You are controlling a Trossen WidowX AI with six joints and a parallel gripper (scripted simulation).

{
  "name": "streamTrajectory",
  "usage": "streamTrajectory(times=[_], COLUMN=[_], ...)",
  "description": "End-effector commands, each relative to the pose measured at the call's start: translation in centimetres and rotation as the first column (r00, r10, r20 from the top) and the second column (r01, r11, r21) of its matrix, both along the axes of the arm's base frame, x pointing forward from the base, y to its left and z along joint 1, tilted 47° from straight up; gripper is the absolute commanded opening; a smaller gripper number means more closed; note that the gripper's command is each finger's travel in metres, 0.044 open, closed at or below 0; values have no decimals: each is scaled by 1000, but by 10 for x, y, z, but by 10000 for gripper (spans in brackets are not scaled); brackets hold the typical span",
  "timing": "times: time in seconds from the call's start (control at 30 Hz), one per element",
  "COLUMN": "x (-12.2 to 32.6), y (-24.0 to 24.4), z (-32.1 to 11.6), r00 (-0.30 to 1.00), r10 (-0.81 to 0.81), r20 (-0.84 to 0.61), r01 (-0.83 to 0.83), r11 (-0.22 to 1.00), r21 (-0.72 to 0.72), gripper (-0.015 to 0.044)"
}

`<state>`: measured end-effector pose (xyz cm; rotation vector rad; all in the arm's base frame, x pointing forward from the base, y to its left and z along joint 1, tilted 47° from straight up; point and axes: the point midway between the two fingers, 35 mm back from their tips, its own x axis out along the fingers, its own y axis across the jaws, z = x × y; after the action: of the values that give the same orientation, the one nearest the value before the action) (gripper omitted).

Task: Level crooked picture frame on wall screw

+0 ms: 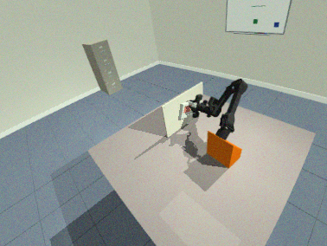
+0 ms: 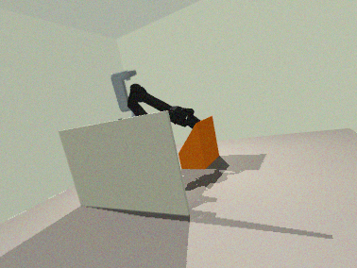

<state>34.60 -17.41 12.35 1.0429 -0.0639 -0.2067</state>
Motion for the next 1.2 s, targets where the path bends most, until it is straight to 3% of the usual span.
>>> streamTrajectory(times=[0.0,0.27,0.33,1.17], x=[0,0,0,1], y=[-1,-1,-1,2], z=[0,0,0,5], r00=[1000,1000,1000,1000], r10=[-3,-3,-3,-3], r20=[0,0,0,1], r01=[3,3,3,3], r11=[1000,1000,1000,1000], r21=[5,5,5,5], gripper=[129,56,3,0])
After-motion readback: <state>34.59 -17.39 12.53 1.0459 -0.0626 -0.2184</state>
